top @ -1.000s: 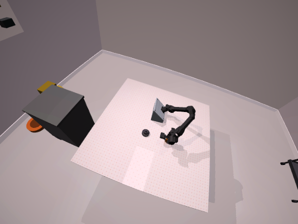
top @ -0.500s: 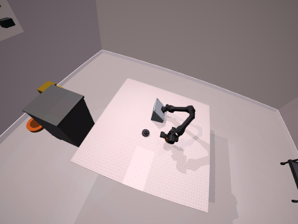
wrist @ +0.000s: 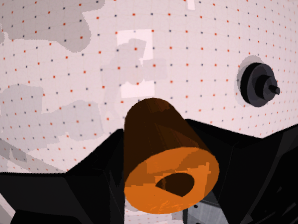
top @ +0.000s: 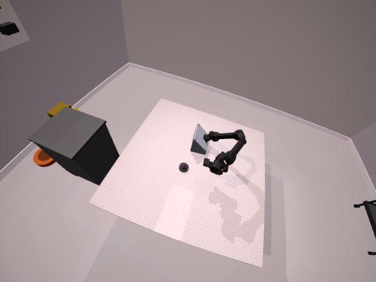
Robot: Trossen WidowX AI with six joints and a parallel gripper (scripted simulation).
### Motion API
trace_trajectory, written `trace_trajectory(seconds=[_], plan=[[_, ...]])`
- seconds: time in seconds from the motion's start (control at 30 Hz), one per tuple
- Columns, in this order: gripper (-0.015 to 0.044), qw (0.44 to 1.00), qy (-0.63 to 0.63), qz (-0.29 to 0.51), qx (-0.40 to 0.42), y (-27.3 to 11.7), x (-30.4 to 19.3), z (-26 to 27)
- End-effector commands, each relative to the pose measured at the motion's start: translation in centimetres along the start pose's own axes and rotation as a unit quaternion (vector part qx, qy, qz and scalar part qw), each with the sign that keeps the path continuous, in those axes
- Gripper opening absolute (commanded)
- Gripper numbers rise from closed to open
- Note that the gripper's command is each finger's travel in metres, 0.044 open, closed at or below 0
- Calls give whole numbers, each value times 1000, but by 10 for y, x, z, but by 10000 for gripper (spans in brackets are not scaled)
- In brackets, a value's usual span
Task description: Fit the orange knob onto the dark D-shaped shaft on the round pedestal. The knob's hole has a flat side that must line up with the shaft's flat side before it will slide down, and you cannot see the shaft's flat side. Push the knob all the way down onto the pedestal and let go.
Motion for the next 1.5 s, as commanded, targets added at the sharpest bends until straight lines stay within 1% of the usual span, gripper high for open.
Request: trace_trajectory(seconds=[0.0,0.27,1.47], plan=[[0,1000,-4,0,0,-16,-4,0],[0,1000,-4,0,-2,-15,-4,-9],[0,1000,-3,0,-9,6,-23,-121]])
Point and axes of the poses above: the point midway between the two fingers, 35 mm back from their tips, its own y axis out along the fingers, its own z axis across the jaws, x = y × z, the point moved 1 cm from there along -y, back along the fingers, and after that the axes turned 15 degrees about -y, right-handed, at the moved point
